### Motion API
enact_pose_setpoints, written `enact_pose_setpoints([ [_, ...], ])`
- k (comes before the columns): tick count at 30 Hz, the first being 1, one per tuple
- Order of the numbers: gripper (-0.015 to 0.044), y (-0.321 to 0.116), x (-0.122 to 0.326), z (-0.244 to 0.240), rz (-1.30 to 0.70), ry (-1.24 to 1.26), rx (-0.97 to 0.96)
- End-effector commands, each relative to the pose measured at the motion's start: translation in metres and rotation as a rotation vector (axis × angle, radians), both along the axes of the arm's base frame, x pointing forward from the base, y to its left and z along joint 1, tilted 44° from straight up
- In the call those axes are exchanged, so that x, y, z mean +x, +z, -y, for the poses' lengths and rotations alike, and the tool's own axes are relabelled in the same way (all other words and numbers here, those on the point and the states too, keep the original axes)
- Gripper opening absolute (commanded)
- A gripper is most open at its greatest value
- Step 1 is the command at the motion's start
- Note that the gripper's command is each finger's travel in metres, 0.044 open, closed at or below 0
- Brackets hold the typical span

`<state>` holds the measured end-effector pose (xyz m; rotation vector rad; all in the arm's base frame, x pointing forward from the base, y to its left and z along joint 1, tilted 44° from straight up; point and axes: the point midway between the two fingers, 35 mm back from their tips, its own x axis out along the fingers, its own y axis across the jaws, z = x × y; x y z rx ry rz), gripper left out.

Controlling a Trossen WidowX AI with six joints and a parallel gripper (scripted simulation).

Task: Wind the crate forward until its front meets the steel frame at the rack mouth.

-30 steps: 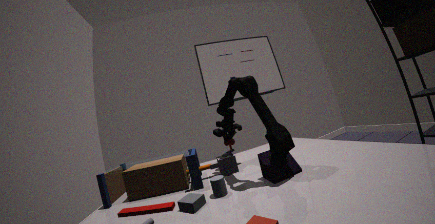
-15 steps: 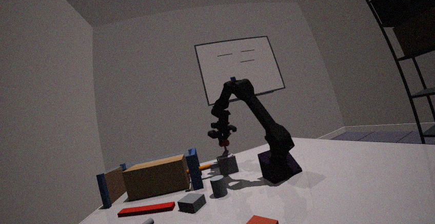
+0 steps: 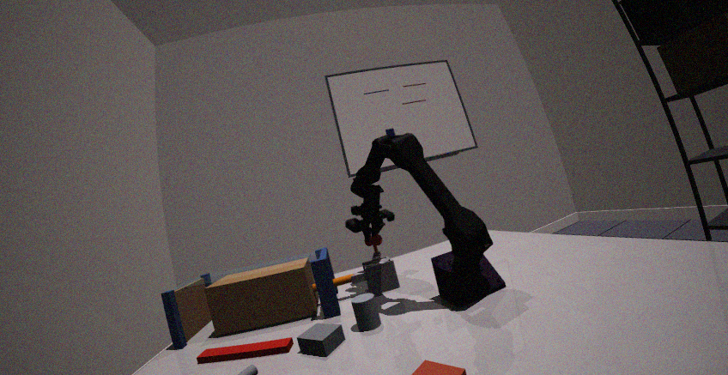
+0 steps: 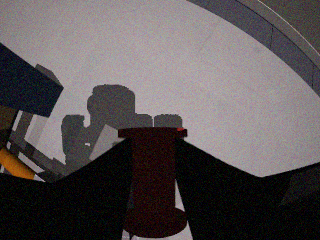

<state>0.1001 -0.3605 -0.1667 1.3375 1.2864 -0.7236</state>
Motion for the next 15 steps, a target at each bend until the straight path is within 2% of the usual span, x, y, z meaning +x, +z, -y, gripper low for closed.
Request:
enact_pose_setpoints([
  [1,0.0000,-0.0059,0.0322,-0.0065,0.045,0.040,0.012],
  [15,0.0000,-0.0056,0.0354,-0.0063,0.045,0.040,0.012],
])
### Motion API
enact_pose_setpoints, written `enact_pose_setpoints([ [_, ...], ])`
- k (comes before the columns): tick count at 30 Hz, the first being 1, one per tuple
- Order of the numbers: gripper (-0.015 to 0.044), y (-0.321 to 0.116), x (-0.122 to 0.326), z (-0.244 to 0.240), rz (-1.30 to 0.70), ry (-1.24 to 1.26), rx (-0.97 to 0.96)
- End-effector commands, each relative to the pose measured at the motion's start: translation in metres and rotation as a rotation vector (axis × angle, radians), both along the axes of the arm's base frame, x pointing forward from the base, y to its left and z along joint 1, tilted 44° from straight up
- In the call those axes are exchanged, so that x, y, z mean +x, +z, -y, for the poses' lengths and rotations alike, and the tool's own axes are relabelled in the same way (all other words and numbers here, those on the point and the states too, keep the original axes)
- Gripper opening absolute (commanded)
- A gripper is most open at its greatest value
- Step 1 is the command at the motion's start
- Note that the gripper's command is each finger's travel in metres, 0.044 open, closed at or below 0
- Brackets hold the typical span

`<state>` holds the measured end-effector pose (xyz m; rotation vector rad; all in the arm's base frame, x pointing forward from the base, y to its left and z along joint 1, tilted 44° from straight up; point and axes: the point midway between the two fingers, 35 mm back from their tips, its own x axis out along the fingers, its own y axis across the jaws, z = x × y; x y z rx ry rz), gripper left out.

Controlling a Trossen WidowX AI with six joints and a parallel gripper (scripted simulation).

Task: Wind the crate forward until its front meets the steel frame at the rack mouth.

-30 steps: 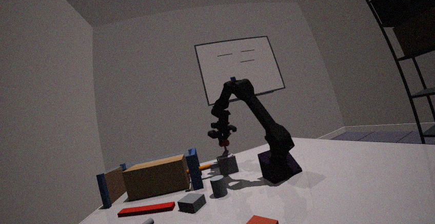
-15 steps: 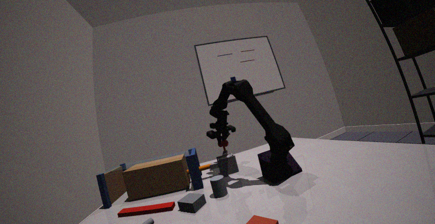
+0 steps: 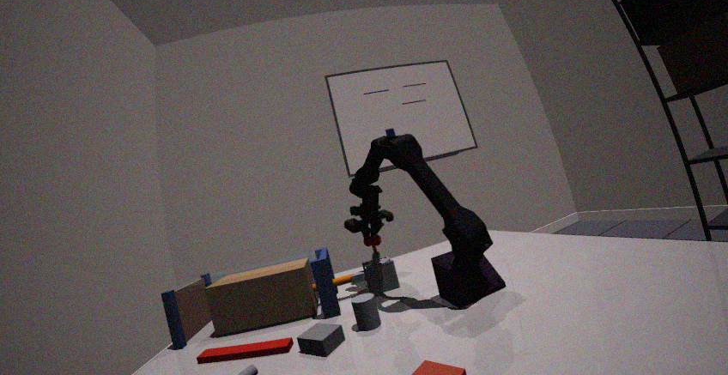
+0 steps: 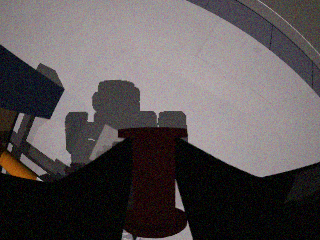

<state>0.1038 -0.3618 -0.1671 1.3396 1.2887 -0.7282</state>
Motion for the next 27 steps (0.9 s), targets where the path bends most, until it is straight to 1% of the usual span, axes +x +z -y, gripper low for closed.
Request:
enact_pose_setpoints([
  [1,0.0000,-0.0051,0.0316,-0.0076,0.049,0.043,0.011],
  [27,0.0000,-0.0047,0.0358,-0.0074,0.050,0.043,0.011],
])
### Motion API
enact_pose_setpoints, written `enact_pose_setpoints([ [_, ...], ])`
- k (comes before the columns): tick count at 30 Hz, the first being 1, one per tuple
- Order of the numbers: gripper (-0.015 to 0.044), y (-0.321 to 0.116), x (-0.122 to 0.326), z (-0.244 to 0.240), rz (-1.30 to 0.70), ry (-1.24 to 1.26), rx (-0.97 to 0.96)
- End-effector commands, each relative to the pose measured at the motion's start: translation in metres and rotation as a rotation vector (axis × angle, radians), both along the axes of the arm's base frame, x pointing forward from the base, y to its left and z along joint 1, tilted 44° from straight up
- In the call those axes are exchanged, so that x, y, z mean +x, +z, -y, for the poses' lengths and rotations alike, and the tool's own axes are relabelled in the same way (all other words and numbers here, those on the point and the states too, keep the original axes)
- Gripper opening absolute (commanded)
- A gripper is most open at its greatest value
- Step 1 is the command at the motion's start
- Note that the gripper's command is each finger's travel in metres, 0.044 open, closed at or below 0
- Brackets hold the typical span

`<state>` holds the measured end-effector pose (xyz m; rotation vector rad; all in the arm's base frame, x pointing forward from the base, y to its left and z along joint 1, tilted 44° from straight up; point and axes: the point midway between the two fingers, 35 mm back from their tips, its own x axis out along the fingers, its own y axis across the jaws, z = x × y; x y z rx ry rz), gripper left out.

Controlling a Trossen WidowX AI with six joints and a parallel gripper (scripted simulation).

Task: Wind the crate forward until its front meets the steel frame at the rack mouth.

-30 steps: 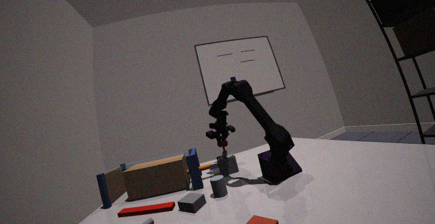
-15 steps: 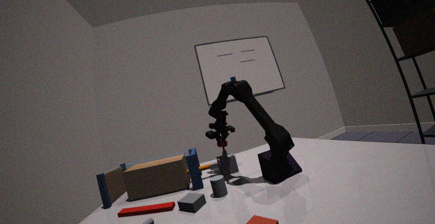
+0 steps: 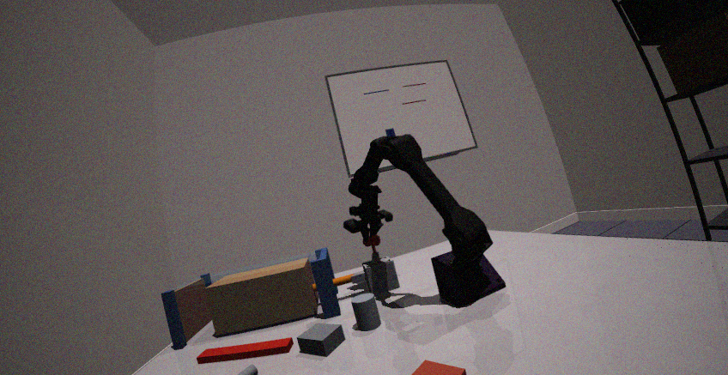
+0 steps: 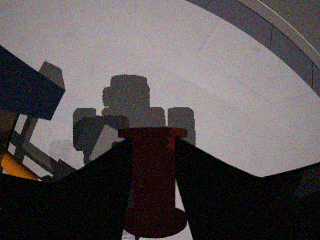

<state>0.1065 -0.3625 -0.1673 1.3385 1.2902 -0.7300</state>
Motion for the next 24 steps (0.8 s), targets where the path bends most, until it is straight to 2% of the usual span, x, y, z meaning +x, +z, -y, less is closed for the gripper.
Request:
enact_pose_setpoints([
  [1,0.0000,-0.0045,0.0331,-0.0082,0.052,0.043,0.012],
  [24,0.0000,-0.0043,0.0352,-0.0082,0.052,0.043,0.012],
])
